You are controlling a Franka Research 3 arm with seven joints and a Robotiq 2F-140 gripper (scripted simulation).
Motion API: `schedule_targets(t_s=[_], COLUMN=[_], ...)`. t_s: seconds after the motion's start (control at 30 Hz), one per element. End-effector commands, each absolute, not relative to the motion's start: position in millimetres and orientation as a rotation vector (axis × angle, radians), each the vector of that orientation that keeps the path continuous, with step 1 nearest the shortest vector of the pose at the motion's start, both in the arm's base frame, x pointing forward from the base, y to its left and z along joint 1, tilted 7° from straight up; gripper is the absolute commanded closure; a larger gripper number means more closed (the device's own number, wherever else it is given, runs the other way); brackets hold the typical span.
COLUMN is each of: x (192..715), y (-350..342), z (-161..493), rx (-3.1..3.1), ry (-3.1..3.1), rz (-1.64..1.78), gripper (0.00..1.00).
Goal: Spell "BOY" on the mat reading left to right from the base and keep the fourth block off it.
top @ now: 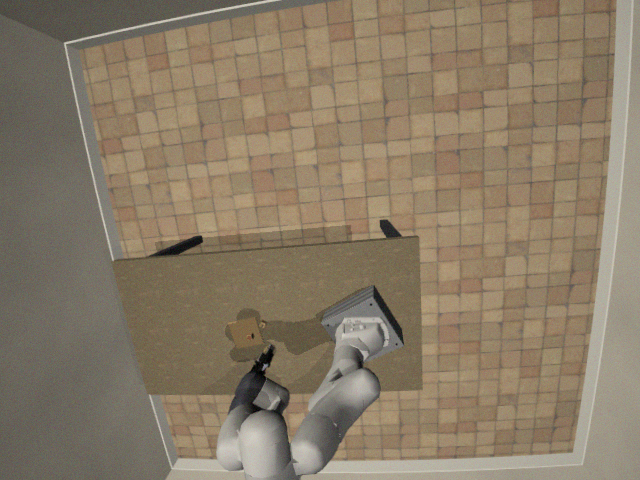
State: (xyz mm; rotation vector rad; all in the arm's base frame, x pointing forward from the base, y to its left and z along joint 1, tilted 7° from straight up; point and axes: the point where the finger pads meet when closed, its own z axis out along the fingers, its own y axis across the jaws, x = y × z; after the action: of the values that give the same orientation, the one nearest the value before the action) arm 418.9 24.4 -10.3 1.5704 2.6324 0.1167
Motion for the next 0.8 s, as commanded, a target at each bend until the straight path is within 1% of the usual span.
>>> schedule_targets(t_s=[0.0,0.77], x=[422.0,422.7], y=[26.7,26.9], z=[-14.9,-21.5], rx=[1.596,1.596], ry=[2.61,2.61], rz=[0.13,0.13], gripper=[0.63,0.63])
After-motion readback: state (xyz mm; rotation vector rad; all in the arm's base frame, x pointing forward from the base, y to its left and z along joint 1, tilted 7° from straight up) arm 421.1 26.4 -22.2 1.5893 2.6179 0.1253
